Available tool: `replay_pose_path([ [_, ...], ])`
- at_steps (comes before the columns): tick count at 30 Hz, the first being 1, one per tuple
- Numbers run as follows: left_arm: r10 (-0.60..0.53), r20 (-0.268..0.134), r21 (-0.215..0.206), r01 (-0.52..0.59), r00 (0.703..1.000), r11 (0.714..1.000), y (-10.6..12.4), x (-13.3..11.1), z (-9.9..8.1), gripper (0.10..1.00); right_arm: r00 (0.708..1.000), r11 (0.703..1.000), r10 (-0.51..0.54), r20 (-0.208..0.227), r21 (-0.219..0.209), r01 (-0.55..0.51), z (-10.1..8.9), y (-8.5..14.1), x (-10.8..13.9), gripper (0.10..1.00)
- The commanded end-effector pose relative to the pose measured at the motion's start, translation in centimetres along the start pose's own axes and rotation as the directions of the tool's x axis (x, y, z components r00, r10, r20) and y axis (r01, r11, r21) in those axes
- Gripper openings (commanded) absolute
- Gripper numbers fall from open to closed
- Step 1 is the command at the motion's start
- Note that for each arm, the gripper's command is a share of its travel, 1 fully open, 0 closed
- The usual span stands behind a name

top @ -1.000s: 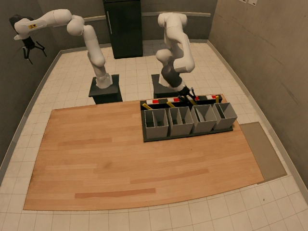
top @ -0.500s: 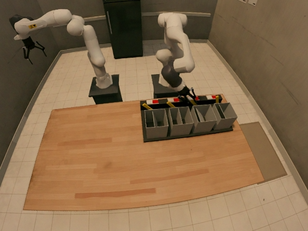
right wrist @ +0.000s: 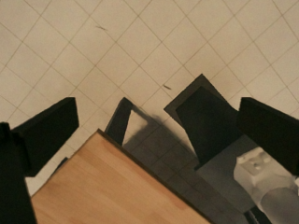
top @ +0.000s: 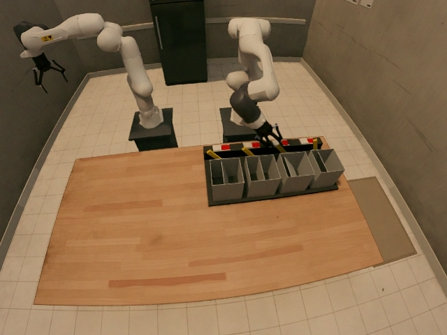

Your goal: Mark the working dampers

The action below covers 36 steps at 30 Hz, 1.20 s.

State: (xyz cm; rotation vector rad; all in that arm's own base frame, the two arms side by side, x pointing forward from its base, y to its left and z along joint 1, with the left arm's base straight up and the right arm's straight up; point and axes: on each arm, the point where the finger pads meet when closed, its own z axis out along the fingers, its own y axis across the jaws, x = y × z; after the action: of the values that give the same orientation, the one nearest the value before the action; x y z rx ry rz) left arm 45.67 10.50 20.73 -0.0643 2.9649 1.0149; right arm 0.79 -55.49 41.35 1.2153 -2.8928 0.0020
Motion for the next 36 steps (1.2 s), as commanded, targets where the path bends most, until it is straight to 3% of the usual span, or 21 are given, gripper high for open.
replay_pose_path([
  [1,0.007,-0.019,-0.004,-0.007,1.0,1.0,0.1,0.6,-0.8,0.303,1.0,1.0,-0.005,0.004,0.0,0.005,0.1,0.0,-0.1,1.0],
  [12,0.007,-0.019,-0.004,-0.007,1.0,1.0,0.1,0.5,-4.9,0.303,1.0,1.0,-0.005,0.004,0.0,0.005,0.1,0.0,-0.1,1.0],
  [23,0.007,-0.019,-0.002,-0.008,1.0,1.0,0.2,0.5,-5.5,0.303,1.0,1.0,-0.005,0.004,0.0,0.005,0.1,0.0,-0.1,1.0],
  [25,0.009,-0.023,0.038,-0.008,1.0,0.999,0.8,-0.2,-5.3,0.303,1.0,1.0,-0.005,0.004,0.0,0.005,0.1,0.0,-0.1,1.0],
  [28,0.009,-0.024,0.199,-0.004,1.0,0.98,3.9,-3.0,-4.7,0.303,1.0,1.0,-0.005,0.004,0.0,0.005,0.1,0.0,-0.1,1.0],
  [29,0.009,-0.023,0.228,-0.004,1.0,0.974,4.5,-3.5,-4.6,0.303,1.0,1.0,-0.005,0.004,0.0,0.005,0.1,0.0,-0.1,1.0],
  [31,0.009,-0.024,0.257,-0.003,1.0,0.966,5.0,-4.0,-4.5,0.303,1.0,1.0,-0.005,0.004,0.0,0.005,0.1,0.0,-0.1,1.0],
  [34,0.009,-0.025,0.262,-0.003,1.0,0.965,5.1,-4.1,-4.5,0.303,1.0,1.0,-0.005,0.004,0.0,0.005,0.1,0.0,-0.1,1.0],
  [36,0.009,-0.024,0.304,-0.001,1.0,0.953,6.0,-4.9,-4.3,0.303,1.0,1.0,-0.005,0.004,0.0,0.005,0.1,0.0,-0.1,1.0],
])
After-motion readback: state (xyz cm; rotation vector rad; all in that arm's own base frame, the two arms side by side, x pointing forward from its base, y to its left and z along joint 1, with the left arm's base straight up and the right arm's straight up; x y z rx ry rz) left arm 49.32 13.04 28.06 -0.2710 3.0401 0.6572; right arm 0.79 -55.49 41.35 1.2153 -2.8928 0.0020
